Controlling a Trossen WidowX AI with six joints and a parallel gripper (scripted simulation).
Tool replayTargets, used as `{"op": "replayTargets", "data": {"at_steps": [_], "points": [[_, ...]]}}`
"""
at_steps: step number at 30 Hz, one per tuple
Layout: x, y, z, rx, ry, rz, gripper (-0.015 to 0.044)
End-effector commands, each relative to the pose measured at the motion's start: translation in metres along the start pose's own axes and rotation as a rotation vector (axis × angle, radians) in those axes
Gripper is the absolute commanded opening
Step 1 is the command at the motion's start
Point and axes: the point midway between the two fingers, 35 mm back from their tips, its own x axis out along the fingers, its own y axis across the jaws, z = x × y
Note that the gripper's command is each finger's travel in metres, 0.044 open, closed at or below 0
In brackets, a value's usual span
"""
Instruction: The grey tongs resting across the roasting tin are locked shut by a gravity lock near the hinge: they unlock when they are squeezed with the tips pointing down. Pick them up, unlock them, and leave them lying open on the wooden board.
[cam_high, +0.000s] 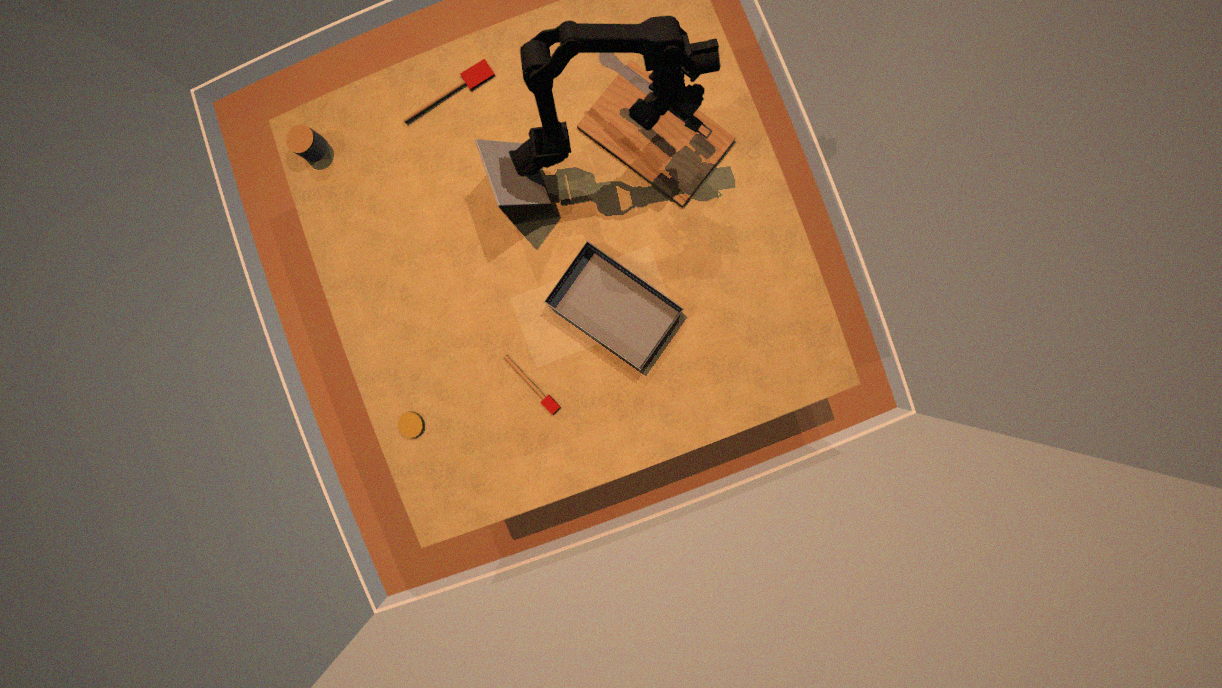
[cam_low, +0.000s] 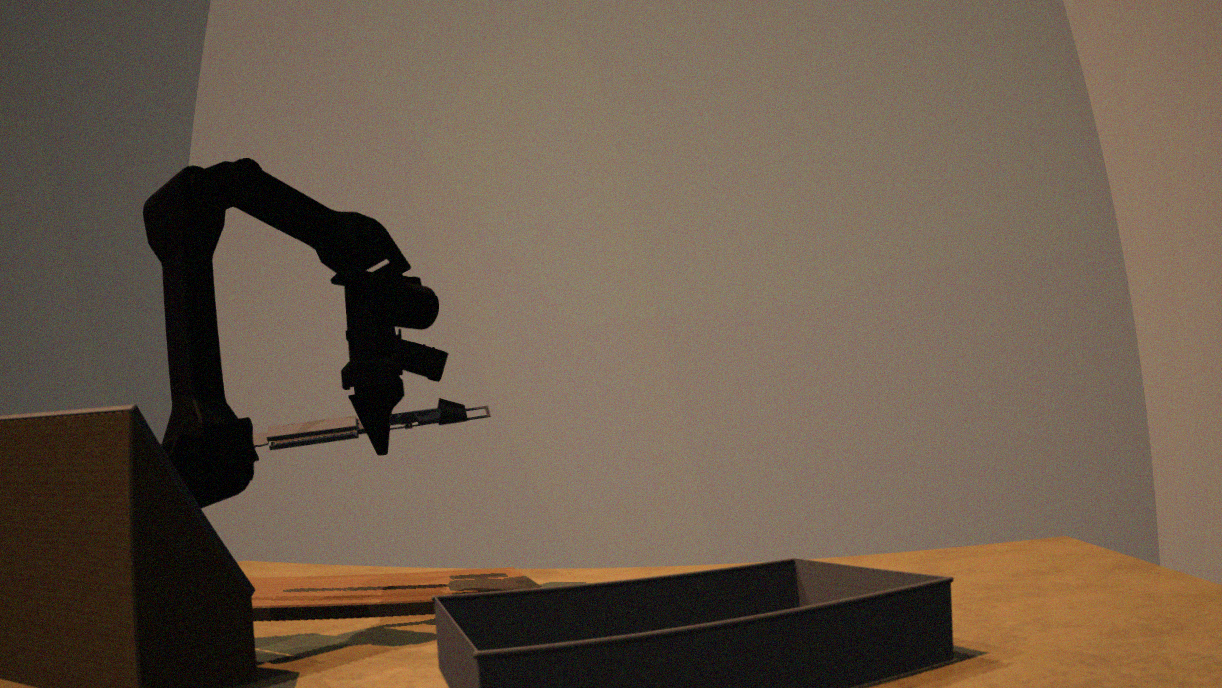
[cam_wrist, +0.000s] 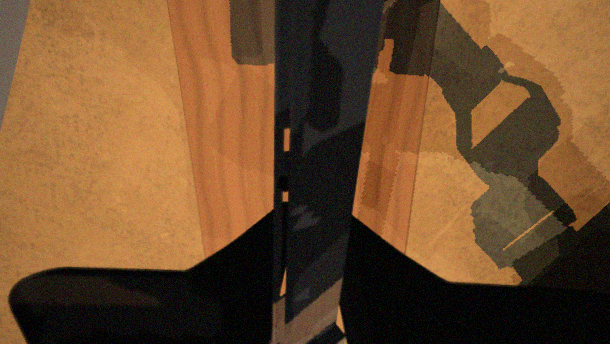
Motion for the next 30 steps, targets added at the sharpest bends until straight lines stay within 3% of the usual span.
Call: {"op": "replayTargets", "data": {"at_steps": [1, 30], "points": [[-0.009, -0.003, 0.001, 0.027, -0.047, 0.025, -0.015], [-0.054, -0.015, 0.002, 0.151, -0.435, 0.099, -0.015]]}}
